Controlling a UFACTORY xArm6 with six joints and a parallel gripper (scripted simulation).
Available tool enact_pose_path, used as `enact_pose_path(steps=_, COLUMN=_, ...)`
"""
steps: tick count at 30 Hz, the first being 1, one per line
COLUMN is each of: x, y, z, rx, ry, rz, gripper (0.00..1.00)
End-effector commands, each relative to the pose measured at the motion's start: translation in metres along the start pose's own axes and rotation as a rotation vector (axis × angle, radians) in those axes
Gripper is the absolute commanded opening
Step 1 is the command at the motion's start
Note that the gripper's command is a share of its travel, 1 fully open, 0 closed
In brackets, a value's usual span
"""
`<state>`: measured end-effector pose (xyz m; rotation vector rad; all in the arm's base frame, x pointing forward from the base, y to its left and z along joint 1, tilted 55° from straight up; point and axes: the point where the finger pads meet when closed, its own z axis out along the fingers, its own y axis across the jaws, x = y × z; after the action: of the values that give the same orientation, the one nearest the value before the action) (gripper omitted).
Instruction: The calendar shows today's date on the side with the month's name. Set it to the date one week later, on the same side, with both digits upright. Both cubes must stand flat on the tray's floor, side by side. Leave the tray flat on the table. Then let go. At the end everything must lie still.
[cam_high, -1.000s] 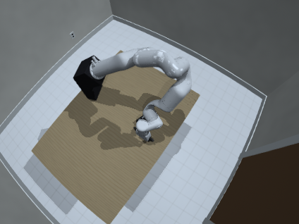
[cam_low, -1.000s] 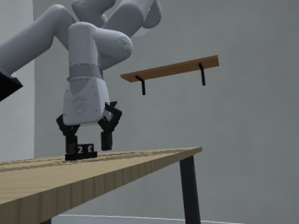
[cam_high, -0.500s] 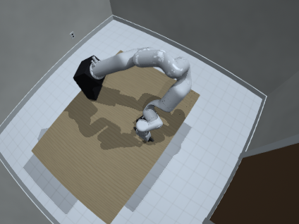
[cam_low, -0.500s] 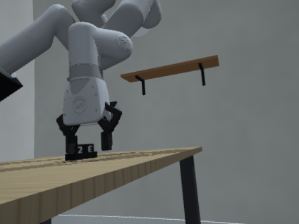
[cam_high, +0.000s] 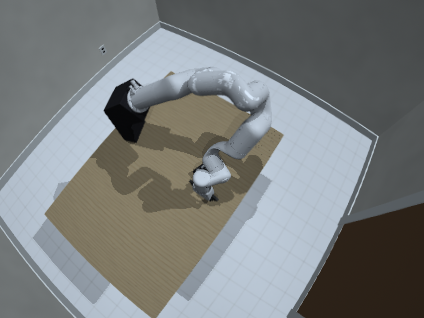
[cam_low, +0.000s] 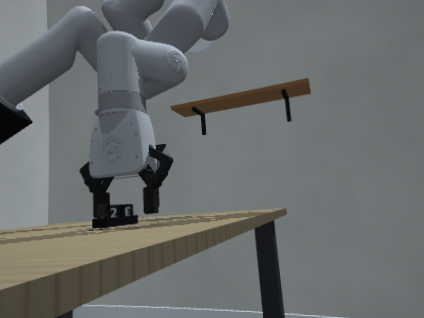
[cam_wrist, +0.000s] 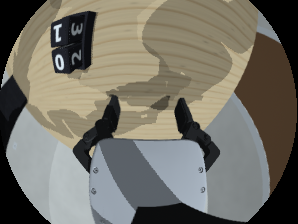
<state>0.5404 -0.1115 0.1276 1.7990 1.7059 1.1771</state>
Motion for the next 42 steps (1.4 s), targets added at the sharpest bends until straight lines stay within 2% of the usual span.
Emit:
enact_pose_path(steps=1, x=0.000, y=0.001, z=-0.001, rx=-0.001, ry=-0.001, rz=0.000, gripper=1.00)
enact_pose_path(steps=10, x=0.000, y=0.001, z=-0.002, rx=-0.001, ry=-0.001, rz=0.000, gripper=1.00)
enact_pose_path(steps=19, x=0.000, y=0.001, z=-0.028, rx=-0.001, ry=-0.001, rz=0.000, gripper=1.00)
enact_pose_path(steps=29, x=0.000, y=0.001, z=-0.037, rx=-0.001, ry=-0.001, rz=-0.002, gripper=1.00)
enact_pose_path(steps=36, x=-0.003, y=-0.002, z=-0.037, rx=-0.001, ry=-0.001, rz=-0.200, gripper=1.00)
enact_pose_path(steps=42, x=-0.010, y=-0.007, z=-0.037, rx=-0.001, ry=-0.001, rz=-0.211, gripper=1.00)
